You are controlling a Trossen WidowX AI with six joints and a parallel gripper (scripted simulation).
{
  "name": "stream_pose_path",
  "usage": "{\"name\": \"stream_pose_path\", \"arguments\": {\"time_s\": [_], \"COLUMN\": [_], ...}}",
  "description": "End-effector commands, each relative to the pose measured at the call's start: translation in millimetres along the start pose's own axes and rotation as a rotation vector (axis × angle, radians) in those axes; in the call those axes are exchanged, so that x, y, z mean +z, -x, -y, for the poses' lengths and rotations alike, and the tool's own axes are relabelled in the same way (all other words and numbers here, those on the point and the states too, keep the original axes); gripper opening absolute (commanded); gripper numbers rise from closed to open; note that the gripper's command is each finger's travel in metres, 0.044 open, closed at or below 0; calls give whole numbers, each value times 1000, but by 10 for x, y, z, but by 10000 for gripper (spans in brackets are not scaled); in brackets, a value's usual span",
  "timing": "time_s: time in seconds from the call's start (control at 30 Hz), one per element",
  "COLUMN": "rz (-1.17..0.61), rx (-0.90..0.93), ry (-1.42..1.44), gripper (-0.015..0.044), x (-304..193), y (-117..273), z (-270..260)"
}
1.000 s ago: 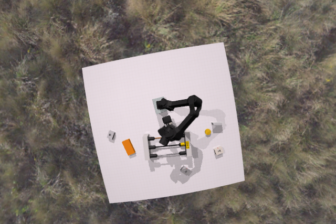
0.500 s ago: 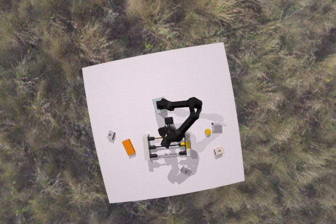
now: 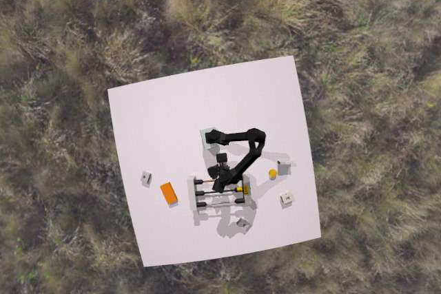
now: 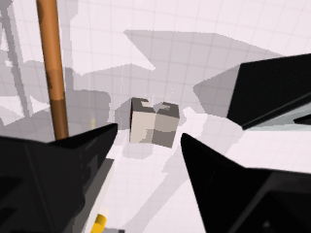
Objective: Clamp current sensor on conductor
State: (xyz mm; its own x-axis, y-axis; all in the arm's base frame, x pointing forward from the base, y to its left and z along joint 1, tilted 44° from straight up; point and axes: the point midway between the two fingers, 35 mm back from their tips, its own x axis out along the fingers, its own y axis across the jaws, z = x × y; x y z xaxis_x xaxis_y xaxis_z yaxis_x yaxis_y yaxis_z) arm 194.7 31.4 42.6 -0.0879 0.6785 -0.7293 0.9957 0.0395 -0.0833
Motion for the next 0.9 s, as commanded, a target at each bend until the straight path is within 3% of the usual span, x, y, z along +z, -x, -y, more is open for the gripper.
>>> {"name": "stream_pose_path", "arguments": {"time_s": [0.0,0.27,0.87], "rz": [-8,-10,-3], "rx": [-4,-5,-2], "ry": [-8,-8,1], "gripper": [320,320,200], "x": [-10,-18,-11], "y": [-74,-176,-138], "z": [24,37,16]}}
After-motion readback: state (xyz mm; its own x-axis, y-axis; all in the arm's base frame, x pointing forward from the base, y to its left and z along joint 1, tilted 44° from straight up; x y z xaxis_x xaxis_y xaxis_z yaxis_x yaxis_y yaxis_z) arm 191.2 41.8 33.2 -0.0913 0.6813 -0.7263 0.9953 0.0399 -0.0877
